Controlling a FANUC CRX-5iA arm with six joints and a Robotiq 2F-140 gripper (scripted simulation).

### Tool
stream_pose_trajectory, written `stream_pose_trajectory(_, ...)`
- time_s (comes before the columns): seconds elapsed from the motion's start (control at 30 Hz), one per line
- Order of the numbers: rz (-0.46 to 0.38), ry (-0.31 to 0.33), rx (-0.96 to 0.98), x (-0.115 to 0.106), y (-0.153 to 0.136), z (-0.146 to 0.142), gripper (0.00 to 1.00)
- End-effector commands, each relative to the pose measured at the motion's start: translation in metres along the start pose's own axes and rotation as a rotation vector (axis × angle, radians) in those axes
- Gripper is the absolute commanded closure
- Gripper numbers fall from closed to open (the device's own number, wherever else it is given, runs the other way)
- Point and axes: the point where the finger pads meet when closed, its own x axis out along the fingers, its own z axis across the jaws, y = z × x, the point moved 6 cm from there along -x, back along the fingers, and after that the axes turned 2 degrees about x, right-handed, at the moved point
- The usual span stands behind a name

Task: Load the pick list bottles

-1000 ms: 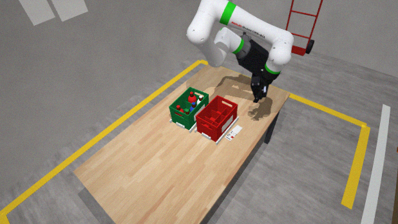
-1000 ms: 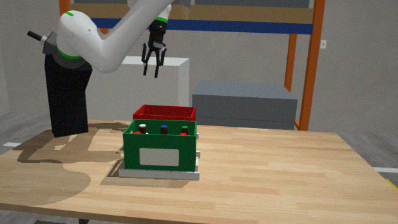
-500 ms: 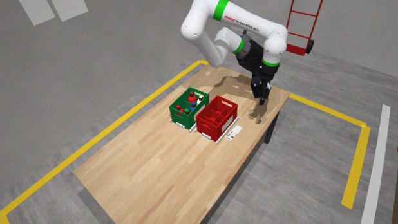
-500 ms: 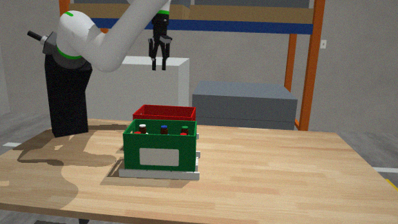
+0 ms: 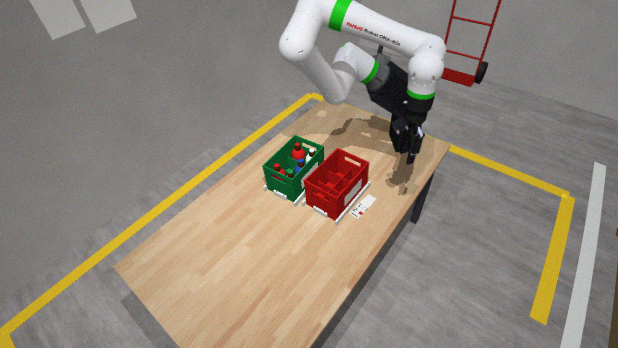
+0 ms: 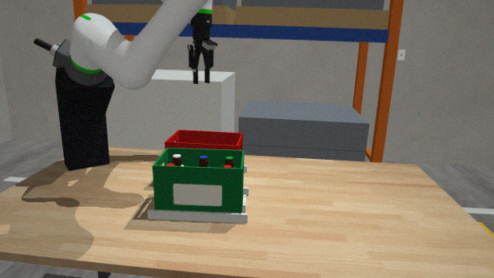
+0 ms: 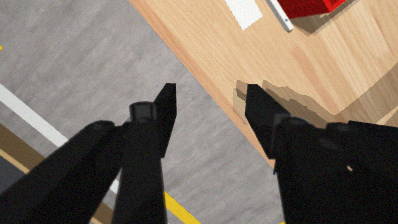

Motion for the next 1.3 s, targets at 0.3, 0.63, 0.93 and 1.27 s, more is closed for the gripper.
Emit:
stream_pose_trajectory(0.3, 0.000, 0.002, 0.000, -0.001, 0.000, 0.000, 0.56)
stream_pose_trajectory(0.63, 0.000, 0.002, -0.333, 0.032, 0.036, 0.010, 0.56)
stream_pose_trajectory(0.93, 0.000, 0.001, -0.567, 0.055, 0.061, 0.018, 0.56)
stream_pose_trajectory(1.27, 0.000, 0.001, -0.867, 0.085, 0.094, 0.027, 0.56)
